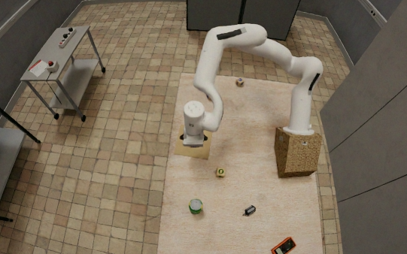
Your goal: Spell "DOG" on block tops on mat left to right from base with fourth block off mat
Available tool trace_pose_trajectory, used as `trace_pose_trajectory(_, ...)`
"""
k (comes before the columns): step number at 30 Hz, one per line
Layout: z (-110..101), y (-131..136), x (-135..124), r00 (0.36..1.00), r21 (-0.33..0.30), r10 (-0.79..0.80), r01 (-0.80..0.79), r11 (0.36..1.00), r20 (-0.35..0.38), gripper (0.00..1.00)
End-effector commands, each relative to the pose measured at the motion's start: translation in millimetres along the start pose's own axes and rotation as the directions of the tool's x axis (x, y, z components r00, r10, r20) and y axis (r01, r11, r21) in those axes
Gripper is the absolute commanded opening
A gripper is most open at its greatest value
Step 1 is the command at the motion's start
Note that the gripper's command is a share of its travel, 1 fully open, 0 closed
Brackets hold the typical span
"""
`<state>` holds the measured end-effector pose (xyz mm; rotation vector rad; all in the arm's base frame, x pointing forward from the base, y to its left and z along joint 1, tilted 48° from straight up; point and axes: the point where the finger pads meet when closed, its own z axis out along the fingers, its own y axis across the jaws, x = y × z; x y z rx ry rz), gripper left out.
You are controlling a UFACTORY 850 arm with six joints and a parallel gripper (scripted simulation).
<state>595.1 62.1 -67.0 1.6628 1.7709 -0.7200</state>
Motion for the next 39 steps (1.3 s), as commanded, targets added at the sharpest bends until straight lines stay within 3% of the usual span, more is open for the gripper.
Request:
trace_pose_trajectory(1, -1, 1, 0, 1.000, -0.002, 0.001, -0.001, 1.000, -0.001, 0.44)
trace_pose_trajectory(10, 12, 1, 0, 1.000, -0.002, 0.001, -0.001, 1.000, -0.001, 0.44)
trace_pose_trajectory(24, 75, 1, 0, 1.000, -0.002, 0.001, -0.001, 1.000, -0.001, 0.44)
trace_pose_trajectory(39, 95, 1, 0, 1.000, -0.002, 0.001, -0.001, 1.000, -0.001, 0.44)
